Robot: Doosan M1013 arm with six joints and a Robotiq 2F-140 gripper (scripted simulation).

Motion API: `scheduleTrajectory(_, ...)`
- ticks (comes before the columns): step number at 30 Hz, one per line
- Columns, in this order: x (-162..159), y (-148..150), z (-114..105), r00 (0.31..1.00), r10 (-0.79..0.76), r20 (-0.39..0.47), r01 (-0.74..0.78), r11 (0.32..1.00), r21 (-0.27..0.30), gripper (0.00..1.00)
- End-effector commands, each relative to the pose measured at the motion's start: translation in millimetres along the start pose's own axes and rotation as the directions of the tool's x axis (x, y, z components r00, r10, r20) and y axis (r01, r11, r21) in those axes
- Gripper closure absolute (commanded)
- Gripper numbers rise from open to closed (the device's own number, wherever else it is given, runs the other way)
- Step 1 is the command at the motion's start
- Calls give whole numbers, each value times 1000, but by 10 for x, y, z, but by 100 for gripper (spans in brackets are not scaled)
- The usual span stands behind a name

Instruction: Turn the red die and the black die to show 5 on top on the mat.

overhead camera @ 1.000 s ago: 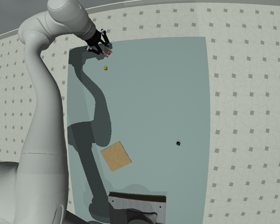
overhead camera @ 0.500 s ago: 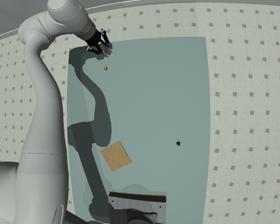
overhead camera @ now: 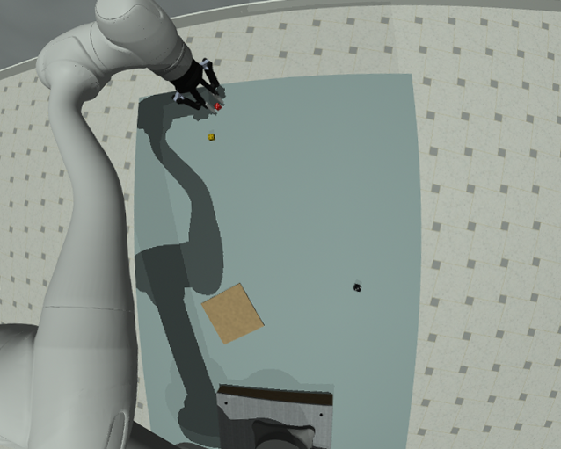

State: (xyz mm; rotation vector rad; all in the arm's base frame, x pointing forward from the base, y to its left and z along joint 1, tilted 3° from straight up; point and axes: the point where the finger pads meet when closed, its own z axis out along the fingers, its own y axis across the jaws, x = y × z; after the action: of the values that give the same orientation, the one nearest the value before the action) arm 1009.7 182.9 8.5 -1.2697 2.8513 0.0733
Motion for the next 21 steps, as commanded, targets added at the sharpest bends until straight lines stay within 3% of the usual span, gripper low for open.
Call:
scheduleTrajectory(1, 0, 0, 14, 1000, 0, 0, 0, 1000, 0, 73)
scheduleTrajectory(21, 0, 0, 203, 1000, 0, 0, 0, 1000, 0, 73)
